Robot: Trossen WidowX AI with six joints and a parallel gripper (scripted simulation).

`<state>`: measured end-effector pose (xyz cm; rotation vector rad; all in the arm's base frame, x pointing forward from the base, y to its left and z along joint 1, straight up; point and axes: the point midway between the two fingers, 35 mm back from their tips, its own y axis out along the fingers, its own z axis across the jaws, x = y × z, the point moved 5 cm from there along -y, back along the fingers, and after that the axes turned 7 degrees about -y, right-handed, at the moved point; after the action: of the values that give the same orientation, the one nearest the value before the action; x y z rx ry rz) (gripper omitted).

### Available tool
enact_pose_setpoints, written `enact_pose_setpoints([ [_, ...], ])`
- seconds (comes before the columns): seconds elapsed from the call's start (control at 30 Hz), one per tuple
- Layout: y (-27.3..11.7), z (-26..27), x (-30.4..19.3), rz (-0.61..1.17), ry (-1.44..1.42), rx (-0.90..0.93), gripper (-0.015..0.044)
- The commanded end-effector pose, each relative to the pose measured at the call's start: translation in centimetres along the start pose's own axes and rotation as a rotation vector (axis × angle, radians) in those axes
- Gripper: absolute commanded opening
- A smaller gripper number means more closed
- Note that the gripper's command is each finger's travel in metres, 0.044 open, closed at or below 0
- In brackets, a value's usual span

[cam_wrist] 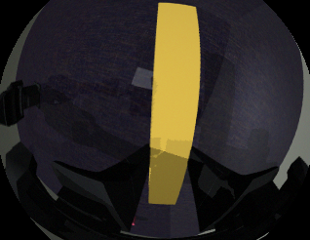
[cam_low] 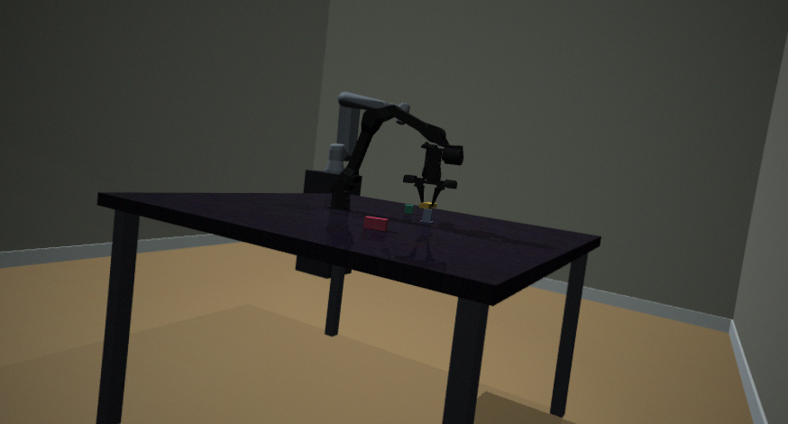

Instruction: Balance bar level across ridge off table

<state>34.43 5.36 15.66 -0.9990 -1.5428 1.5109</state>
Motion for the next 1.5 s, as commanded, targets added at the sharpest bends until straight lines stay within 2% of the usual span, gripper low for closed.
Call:
enact_pose_setpoints([
  [0.0, 0.12, -0.03, 0.04, -0.004, -0.004, 0.000, 0.0000],
  [1.47, 0.48, -0.03, 0.06, -0.004, -0.004, 0.000, 0.0000],
])
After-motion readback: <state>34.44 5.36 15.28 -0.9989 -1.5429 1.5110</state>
